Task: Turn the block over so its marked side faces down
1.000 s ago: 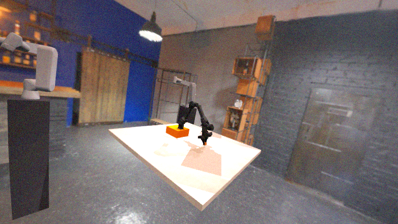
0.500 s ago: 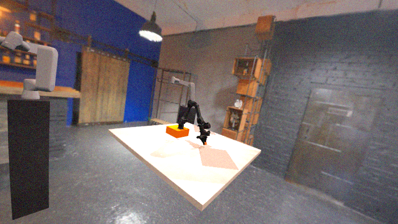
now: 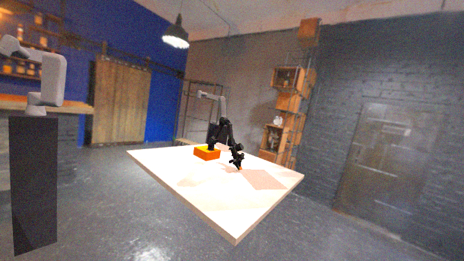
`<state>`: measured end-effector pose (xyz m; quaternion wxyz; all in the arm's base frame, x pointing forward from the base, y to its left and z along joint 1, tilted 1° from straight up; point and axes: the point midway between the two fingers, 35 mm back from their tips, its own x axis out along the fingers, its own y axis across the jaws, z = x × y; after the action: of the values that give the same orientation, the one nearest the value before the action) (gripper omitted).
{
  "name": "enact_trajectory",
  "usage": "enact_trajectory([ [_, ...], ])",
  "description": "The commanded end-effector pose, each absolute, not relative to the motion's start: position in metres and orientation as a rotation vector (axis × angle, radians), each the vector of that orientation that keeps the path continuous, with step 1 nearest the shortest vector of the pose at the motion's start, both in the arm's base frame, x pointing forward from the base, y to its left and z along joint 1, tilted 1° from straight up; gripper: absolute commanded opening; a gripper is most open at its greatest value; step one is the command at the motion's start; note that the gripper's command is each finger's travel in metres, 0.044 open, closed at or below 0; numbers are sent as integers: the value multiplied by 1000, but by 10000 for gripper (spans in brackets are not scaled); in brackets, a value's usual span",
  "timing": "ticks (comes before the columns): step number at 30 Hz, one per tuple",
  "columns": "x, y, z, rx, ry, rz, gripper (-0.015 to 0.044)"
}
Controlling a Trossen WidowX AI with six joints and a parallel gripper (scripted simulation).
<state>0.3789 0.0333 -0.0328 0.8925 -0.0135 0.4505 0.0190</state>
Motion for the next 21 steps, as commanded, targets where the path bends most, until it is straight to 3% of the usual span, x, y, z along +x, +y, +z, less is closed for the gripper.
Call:
enact_trajectory([
  [1,381,33,-40,-33,882,36,0],
  [21,374,32,-52,-27,595,39,0],
])
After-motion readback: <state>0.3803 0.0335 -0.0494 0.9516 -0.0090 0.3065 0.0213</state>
